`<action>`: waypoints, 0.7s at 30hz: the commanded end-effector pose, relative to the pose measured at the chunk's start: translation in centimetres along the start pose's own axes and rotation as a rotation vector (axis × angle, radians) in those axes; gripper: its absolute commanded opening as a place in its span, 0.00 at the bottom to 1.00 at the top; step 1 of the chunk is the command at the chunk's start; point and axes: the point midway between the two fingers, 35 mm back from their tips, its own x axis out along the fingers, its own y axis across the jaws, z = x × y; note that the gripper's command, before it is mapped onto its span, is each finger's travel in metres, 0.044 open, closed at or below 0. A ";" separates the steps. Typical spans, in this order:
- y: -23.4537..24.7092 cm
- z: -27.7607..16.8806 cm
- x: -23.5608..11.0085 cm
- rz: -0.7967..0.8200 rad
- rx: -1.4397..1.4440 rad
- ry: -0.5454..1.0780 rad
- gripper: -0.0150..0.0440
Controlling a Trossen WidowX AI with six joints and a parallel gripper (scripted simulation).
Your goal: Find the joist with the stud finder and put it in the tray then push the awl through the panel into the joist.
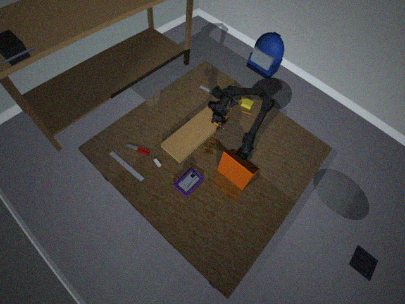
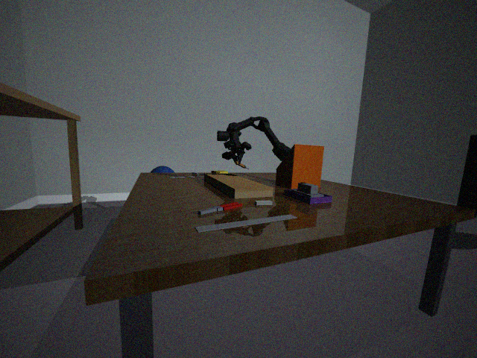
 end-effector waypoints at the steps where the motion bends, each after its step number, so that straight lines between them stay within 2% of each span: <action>1: 2.0 3.0 1.2 0.112 -0.157 -0.101 0.25; 11: 7.3 9.1 3.4 0.333 -0.517 -0.378 0.25; 21: 12.6 13.7 4.3 0.487 -0.849 -0.724 0.25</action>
